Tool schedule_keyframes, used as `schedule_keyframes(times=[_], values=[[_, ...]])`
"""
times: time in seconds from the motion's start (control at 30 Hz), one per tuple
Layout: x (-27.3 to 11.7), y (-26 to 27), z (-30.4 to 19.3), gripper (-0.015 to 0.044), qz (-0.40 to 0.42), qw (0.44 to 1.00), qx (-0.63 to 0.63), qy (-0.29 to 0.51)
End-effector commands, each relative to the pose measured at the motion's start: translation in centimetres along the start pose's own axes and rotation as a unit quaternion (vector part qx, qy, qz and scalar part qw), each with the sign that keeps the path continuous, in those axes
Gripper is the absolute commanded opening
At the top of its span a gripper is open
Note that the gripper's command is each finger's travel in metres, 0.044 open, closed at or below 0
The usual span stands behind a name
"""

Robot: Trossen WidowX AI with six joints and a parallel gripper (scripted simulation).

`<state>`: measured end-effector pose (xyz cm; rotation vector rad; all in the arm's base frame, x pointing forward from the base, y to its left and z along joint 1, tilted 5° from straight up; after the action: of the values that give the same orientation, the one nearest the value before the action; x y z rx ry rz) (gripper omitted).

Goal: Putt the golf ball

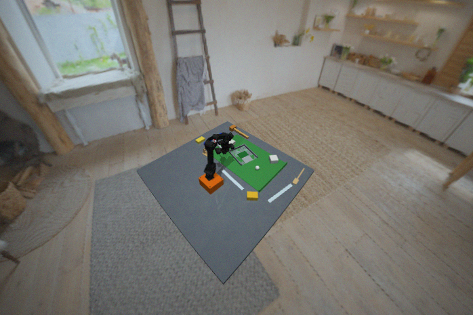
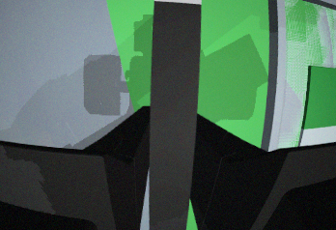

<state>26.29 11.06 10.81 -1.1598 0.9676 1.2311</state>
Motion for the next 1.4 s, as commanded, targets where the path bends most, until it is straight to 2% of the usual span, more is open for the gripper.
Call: schedule_keyframes(times=[0.0, 0.67, 1.37], values=[[-0.6, -1.1, -2.1, 0.0000, -0.009, 0.998, 0.056, 0.008], [-3.0, -2.6, -12.2, 0.0000, -0.032, 0.956, 0.288, 0.043], [-6.0, 0.0, -22.6, 0.0000, -0.054, 0.852, 0.515, 0.073]])
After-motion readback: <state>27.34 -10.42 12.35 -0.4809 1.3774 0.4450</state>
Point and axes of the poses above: the point midway between the two fingers, 35 mm back from their tips, its own x axis out along the fingers, its own y axis across the jaws, z = x × y, the point moved 1 cm from there along -x, back along the fingers, and after that the axes turned 15 degrees about -x, right-handed, at the moved point
